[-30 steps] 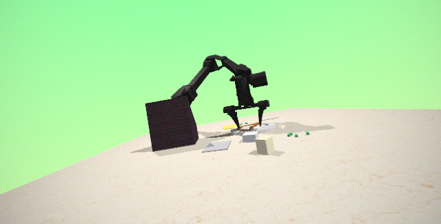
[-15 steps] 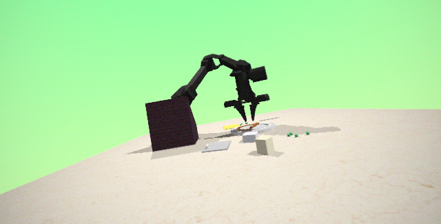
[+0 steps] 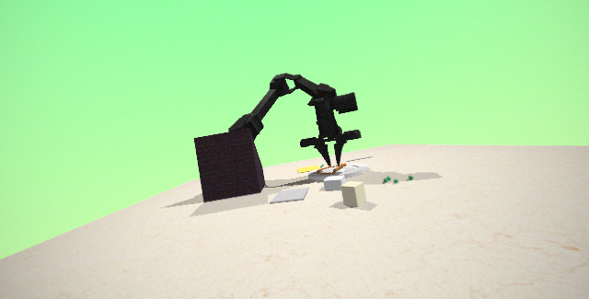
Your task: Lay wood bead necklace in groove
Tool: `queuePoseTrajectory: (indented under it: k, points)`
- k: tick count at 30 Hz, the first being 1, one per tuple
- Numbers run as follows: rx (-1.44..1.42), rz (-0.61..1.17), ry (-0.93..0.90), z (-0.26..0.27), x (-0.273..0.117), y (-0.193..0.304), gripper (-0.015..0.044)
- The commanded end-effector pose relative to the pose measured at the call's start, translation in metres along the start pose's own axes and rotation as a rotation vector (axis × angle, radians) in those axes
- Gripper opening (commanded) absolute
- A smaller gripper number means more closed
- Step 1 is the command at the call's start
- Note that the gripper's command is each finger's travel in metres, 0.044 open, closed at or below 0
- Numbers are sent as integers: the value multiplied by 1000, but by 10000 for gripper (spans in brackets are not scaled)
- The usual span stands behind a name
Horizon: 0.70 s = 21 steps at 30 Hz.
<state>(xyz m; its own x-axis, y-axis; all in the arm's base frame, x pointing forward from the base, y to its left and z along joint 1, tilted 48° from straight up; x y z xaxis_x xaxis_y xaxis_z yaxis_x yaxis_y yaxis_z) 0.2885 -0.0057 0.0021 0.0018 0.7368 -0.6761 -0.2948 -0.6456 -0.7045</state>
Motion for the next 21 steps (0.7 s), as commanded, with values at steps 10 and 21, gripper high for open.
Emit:
queuePoseTrajectory:
  k: [10,21]
  points:
    - [13,-5,-3,2,19,0,120]
    - [5,-1,-4,1,17,0,0]
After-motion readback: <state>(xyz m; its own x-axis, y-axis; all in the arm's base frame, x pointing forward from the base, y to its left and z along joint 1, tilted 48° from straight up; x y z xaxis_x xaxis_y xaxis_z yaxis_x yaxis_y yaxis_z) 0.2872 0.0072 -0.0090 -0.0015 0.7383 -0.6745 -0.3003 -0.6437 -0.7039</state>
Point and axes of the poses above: the point midway between the two fingers, 35 mm back from their tips, its own x axis out along the fingers, its own z axis across the jaws, y = z × x, the point moved 7 cm from there along -x, back along the fingers, and after that the axes turned 11 degrees about -x, right-handed, at the moved point
